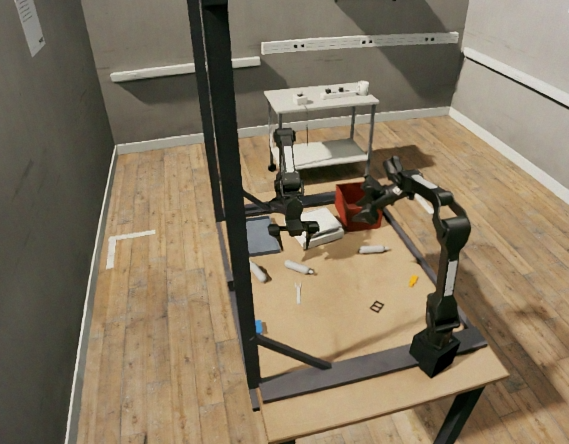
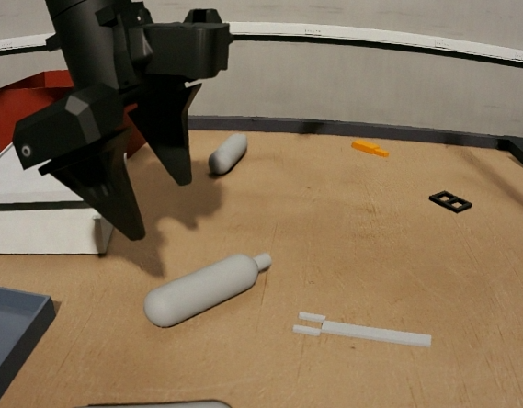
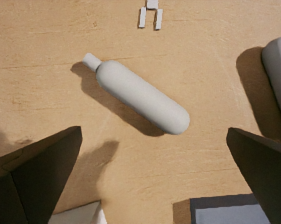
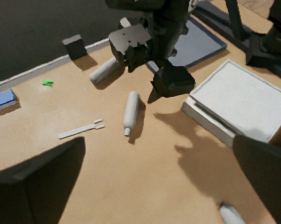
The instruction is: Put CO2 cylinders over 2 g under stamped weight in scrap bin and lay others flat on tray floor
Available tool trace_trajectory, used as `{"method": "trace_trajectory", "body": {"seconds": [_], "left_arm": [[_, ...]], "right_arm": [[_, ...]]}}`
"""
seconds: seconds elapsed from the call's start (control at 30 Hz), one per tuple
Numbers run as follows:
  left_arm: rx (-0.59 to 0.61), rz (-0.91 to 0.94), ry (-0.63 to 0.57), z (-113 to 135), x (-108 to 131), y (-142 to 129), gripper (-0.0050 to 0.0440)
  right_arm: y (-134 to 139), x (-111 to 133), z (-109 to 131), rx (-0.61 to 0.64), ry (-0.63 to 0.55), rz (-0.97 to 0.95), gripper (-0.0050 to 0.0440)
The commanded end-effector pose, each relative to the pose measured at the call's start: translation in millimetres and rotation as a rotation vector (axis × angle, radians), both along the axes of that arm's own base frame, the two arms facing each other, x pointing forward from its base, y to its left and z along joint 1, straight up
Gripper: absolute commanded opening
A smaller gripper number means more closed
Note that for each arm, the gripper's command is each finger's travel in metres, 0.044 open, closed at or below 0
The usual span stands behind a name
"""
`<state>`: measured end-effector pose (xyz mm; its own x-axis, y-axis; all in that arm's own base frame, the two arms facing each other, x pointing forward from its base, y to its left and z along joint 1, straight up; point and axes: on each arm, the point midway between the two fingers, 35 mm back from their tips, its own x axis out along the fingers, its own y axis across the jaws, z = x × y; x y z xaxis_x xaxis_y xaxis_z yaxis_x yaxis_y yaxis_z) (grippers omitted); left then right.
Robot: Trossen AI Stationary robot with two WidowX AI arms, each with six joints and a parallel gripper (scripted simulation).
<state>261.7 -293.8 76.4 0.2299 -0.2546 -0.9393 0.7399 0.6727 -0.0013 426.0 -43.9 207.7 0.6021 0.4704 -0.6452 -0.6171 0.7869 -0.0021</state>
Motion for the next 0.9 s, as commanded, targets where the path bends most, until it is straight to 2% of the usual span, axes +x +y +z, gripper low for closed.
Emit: {"method": "trace_trajectory", "body": {"seconds": [0.0, 0.47, 0.6, 0.7, 0.77, 0.8, 0.87], "left_arm": [[-0.021, 0.006, -0.022, 7.4, 5.4, -12.2, 0.044], [-0.021, 0.004, -0.02, 8.2, 3.7, -9.1, 0.044], [-0.017, 0.04, -0.001, 5.9, 8.0, -11.6, 0.0344], [-0.012, 0.137, 0.046, 3.9, 15.1, -13.8, 0.0272], [-0.012, 0.137, 0.046, 3.9, 15.1, -13.8, 0.0272], [-0.01, 0.177, 0.065, 3.0, 17.7, -14.9, 0.0251], [-0.002, 0.276, 0.111, 0.4, 24.1, -17.2, 0.0251]], "right_arm": [[-0.4, 0.0, 12.0, -0.009, -0.03, 0.0, 0.044], [-0.4, 0.0, 12.0, -0.009, -0.03, 0.0, 0.044], [-0.4, 0.0, 12.0, -0.009, -0.03, 0.0, 0.044], [-0.4, 0.0, 12.0, -0.009, -0.03, 0.0, 0.044], [-0.4, 0.0, 12.0, -0.009, -0.03, 0.0, 0.044], [-0.4, 0.0, 12.0, -0.009, -0.03, 0.0, 0.044], [-0.4, 0.0, 12.0, -0.009, -0.03, 0.0, 0.044]]}}
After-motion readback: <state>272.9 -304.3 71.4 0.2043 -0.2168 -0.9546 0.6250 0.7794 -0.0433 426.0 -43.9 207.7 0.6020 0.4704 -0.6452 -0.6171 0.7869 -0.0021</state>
